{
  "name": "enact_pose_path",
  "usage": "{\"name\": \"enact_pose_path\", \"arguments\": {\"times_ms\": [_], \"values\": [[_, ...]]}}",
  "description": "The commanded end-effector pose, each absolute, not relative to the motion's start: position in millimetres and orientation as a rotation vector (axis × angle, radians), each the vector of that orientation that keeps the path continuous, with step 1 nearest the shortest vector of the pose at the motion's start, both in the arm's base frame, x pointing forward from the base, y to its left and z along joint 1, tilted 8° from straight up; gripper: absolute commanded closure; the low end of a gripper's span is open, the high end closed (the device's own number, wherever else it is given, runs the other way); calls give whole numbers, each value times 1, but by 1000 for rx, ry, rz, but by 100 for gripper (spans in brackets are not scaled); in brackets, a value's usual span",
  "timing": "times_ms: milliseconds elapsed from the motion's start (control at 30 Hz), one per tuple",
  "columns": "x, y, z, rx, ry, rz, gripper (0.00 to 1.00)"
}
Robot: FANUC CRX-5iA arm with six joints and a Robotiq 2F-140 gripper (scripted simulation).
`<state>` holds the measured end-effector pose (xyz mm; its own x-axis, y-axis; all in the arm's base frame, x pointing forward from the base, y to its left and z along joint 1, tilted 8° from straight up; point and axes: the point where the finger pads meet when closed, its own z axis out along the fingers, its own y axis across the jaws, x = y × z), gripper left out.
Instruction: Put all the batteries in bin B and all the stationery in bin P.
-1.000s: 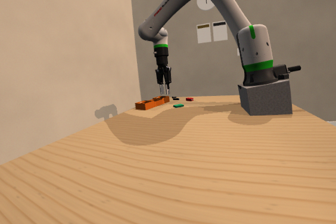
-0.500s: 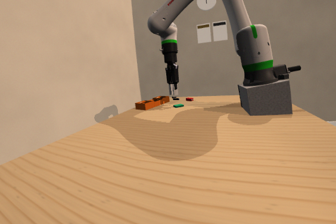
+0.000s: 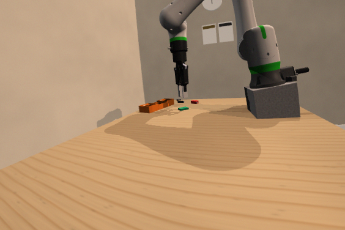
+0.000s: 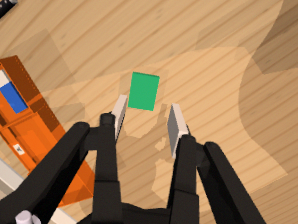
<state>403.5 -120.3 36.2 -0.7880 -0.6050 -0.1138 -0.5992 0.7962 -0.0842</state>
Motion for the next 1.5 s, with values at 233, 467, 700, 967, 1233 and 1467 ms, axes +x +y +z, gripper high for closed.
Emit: {"name": "enact_pose_path", "arguments": {"times_ms": [233,467,700,967,1233,1467], "values": [[407,-125,37,-959,2848,-68,60],[408,-126,37,-959,2848,-68,60],[408,-126,37,-959,2848,-68,60],[408,-126,37,-959,2848,-68,60],[408,-126,37,-959,2848,-68,60],[409,-126,29,-959,2848,-68,60]]}}
